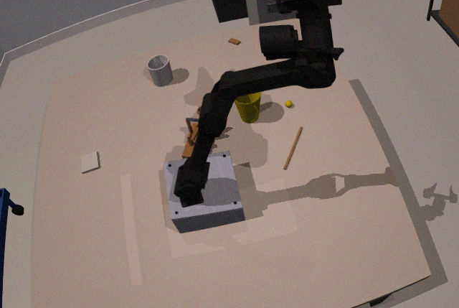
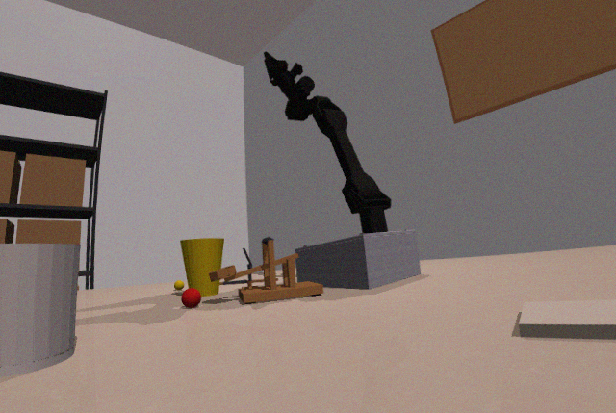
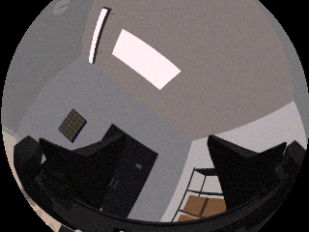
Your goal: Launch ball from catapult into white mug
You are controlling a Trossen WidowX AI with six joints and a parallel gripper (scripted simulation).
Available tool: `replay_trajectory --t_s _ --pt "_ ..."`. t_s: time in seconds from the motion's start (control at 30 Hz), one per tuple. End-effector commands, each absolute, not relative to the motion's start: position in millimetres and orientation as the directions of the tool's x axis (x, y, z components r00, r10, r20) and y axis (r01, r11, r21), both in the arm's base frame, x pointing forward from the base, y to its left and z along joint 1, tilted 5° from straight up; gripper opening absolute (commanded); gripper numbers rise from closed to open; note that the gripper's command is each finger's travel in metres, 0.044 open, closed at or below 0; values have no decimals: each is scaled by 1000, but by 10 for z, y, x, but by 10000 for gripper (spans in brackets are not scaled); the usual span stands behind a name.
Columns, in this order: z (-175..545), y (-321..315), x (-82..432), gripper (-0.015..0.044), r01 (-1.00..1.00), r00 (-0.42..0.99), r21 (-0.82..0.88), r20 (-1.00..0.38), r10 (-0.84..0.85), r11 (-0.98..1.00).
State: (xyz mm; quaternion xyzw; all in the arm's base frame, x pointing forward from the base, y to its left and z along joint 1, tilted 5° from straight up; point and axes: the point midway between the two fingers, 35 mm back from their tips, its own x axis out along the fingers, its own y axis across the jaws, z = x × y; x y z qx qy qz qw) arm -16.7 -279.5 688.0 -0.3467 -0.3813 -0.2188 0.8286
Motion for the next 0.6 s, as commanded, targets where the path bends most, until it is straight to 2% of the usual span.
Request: replay_trajectory --t_s 0.0,0.03,0.57 --pt "6880 -2802 -165 426 627 612 -404 785 -99 666" --pt "6881 -2824 -157 440 627 606 -394 788 -103 672" --pt "6743 -3515 240 440 566 490 -47 822 -291 823"
